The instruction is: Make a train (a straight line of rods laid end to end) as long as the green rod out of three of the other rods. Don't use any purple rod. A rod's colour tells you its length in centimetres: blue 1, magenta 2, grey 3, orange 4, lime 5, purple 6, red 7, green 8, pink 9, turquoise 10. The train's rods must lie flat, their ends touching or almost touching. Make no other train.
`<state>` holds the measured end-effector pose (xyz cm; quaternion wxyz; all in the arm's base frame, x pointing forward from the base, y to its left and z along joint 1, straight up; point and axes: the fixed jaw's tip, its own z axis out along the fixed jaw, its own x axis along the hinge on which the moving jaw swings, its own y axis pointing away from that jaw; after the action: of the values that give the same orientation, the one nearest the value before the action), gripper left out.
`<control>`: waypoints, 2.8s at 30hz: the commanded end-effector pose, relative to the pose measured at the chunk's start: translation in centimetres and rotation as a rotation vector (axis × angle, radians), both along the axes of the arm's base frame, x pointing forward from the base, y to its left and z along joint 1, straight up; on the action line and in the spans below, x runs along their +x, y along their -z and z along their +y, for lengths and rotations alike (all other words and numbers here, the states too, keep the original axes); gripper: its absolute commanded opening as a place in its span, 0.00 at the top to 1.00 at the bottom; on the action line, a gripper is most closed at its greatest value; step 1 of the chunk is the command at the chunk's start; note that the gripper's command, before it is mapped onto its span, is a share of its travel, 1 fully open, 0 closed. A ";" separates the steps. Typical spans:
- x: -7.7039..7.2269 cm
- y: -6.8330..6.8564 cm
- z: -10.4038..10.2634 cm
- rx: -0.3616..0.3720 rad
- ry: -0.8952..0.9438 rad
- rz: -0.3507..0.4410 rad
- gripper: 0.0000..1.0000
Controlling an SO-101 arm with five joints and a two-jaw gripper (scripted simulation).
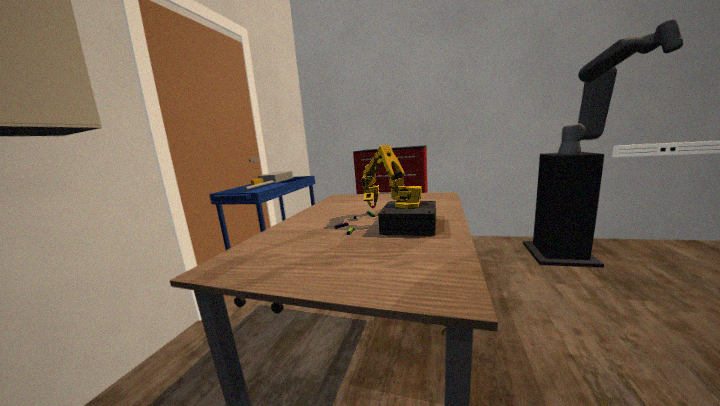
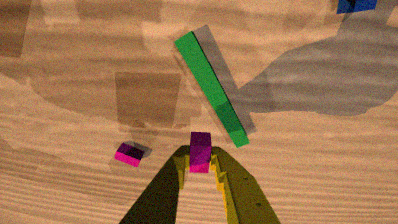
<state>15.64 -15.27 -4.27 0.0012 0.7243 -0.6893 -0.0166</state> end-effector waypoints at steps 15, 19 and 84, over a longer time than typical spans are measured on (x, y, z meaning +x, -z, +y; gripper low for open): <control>4.6 0.1 11.6 -0.019 -0.008 -0.016 1.00; 4.5 0.1 14.3 -0.020 -0.012 -0.015 1.00; 3.1 1.2 20.6 -0.019 -0.015 -0.032 1.00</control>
<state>19.26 5.27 -4.75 -0.0125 0.7303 -0.6829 0.0086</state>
